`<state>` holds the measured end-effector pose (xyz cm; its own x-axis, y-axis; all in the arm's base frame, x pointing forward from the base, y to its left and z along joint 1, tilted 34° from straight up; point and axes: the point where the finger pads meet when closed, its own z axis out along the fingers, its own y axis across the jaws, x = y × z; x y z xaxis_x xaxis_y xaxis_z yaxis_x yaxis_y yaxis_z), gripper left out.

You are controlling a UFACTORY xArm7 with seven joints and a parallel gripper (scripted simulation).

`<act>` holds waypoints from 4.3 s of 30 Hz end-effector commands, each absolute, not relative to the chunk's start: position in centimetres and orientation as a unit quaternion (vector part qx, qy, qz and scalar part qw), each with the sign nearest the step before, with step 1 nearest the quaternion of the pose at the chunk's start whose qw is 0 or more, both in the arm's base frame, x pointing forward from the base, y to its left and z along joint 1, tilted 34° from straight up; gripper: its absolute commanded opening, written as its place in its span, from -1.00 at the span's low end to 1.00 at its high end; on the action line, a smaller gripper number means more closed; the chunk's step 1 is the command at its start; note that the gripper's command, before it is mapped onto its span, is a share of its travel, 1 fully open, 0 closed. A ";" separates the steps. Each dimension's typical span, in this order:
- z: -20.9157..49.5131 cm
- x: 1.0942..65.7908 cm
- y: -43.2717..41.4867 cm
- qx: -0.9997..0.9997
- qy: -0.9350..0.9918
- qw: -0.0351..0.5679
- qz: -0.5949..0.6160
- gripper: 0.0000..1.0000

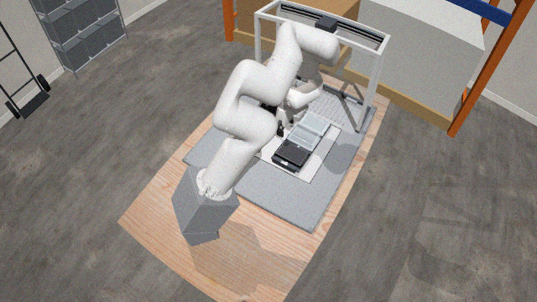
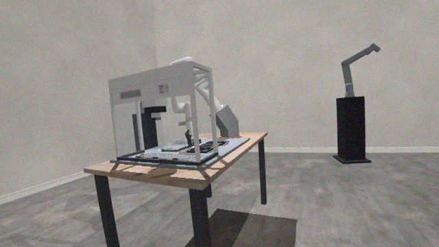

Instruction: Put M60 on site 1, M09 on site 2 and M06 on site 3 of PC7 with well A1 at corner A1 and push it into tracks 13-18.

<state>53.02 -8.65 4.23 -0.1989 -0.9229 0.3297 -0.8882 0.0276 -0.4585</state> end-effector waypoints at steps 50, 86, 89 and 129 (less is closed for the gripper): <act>2.8 53.8 -9.6 -0.632 0.716 0.031 -0.295 1.00; 3.3 53.5 -11.0 -0.632 0.716 0.031 -0.295 1.00; 3.4 53.5 -11.2 -0.632 0.716 0.031 -0.295 1.00; 4.0 53.1 -12.8 -0.632 0.716 0.031 -0.295 1.00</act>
